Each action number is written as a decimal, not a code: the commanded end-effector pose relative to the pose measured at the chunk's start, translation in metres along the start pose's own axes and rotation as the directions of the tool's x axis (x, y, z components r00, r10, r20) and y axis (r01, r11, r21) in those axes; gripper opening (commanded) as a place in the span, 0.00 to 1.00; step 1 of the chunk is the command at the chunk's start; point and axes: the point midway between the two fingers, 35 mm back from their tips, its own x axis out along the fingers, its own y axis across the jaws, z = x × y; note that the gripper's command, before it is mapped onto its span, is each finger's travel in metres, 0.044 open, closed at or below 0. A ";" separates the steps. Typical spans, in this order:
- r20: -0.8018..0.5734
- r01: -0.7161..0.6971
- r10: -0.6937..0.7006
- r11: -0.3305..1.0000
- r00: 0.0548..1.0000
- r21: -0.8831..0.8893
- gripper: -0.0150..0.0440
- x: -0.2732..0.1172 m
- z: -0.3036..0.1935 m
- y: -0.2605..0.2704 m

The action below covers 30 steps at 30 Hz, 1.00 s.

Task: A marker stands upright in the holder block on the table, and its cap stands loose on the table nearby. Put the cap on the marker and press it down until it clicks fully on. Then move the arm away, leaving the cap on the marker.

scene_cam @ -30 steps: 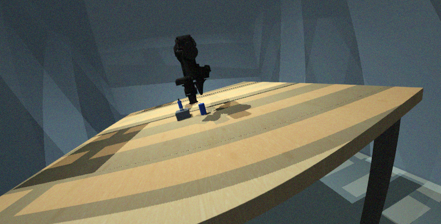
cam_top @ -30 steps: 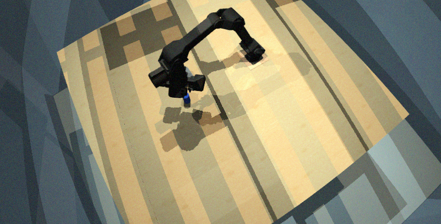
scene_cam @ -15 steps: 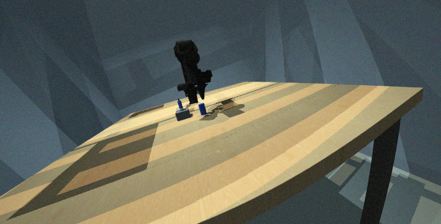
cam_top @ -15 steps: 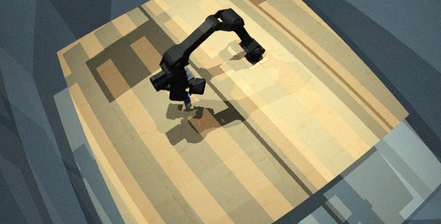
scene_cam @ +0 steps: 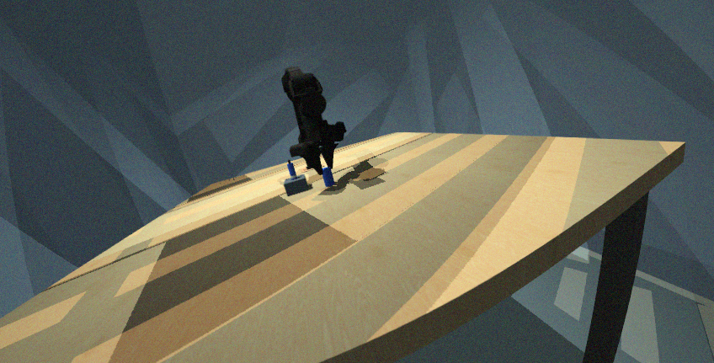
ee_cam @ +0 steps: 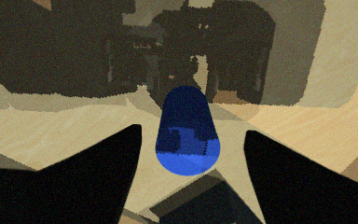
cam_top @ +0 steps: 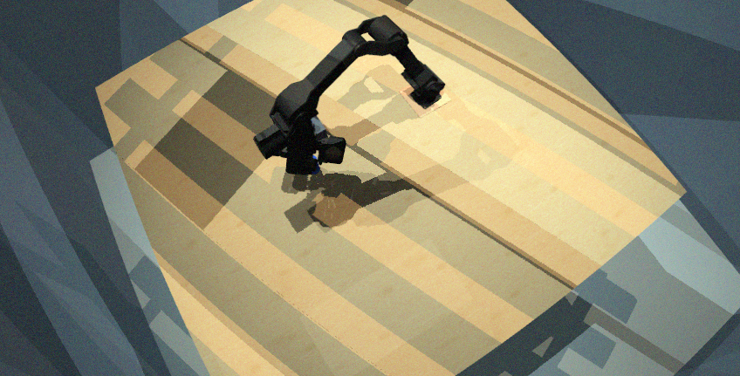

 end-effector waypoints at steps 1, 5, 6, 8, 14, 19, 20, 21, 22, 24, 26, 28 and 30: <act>-0.005 -0.010 0.010 1.000 1.000 -0.004 0.67 0.010 -0.001 0.002; -0.005 -0.010 0.010 1.000 1.000 -0.004 0.67 0.016 -0.001 0.002; -0.005 -0.010 0.010 1.000 1.000 -0.004 0.67 0.018 -0.001 0.002; -0.005 -0.010 0.010 1.000 1.000 -0.004 0.67 0.021 -0.001 0.003; -0.005 -0.010 0.010 1.000 1.000 -0.004 0.67 0.027 -0.002 0.003; -0.005 -0.010 0.010 1.000 1.000 -0.004 0.53 0.027 -0.001 0.003; -0.005 -0.010 0.010 1.000 1.000 -0.004 0.52 0.027 -0.001 0.003; -0.005 -0.010 0.010 1.000 1.000 -0.004 0.51 0.027 -0.001 0.003; -0.005 -0.010 0.010 1.000 1.000 -0.004 0.50 0.027 -0.001 0.003; -0.005 -0.010 0.010 1.000 1.000 -0.004 0.47 0.027 -0.001 0.003; -0.005 -0.010 0.010 1.000 1.000 -0.004 0.45 0.027 -0.001 0.002; -0.005 -0.010 0.010 1.000 1.000 -0.004 0.43 0.027 -0.001 0.002; -0.005 -0.010 0.010 1.000 1.000 -0.004 0.34 0.025 -0.001 0.002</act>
